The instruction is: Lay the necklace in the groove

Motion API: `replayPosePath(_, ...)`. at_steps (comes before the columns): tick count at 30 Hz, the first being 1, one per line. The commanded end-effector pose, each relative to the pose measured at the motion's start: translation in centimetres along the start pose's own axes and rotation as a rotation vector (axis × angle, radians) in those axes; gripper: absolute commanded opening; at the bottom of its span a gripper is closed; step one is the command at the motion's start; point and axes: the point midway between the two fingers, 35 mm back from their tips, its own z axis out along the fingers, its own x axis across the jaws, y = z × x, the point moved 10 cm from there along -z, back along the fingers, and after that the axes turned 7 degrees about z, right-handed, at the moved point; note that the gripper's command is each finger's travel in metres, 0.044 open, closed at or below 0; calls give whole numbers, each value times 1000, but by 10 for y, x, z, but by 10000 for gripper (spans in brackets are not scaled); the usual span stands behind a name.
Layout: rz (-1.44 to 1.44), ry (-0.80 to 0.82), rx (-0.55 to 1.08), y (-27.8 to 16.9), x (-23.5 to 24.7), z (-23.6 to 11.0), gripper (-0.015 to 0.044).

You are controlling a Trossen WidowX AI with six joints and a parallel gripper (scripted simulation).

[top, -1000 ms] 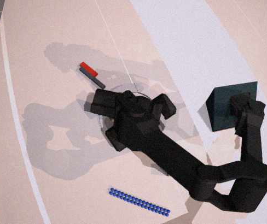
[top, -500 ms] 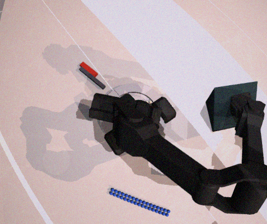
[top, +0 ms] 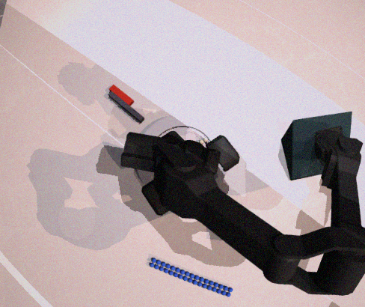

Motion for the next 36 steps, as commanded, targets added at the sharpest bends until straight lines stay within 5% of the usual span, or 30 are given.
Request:
replayPosePath(1,-2,0,0,0,0,0,157)
replayPosePath(12,7,-2,3,0,0,-2,440)
replayPosePath(36,6,3,5,0,-1,-5,440)
